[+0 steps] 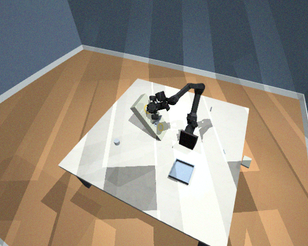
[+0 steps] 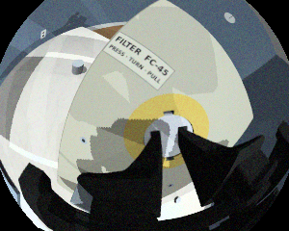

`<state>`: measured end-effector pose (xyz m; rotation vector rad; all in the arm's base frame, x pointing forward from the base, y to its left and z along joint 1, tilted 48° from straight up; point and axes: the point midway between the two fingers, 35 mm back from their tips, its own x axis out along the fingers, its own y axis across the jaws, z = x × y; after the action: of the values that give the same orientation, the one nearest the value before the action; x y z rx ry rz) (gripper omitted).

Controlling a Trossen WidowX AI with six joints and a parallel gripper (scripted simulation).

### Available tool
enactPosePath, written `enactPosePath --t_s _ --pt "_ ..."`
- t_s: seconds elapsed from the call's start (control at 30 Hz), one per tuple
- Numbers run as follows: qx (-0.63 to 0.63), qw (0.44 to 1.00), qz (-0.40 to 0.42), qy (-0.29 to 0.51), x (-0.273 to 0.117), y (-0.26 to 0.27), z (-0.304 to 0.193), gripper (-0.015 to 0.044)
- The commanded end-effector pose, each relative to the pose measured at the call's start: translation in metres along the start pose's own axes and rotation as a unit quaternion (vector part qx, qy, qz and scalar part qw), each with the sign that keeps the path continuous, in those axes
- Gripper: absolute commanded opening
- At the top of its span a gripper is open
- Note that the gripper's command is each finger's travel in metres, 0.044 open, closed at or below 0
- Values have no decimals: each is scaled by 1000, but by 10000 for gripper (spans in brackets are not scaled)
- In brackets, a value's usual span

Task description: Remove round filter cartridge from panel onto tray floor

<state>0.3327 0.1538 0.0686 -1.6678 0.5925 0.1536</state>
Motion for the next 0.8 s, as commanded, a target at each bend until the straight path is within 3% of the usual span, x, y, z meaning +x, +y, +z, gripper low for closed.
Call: enactPosePath --t_s 0.0,0.37,0.77 --pt "64 998 3 -2 5 -1 0 0" --pt "252 968 4 -1 5 -1 0 0" --pt "447 894 4 -1 5 -1 0 0"
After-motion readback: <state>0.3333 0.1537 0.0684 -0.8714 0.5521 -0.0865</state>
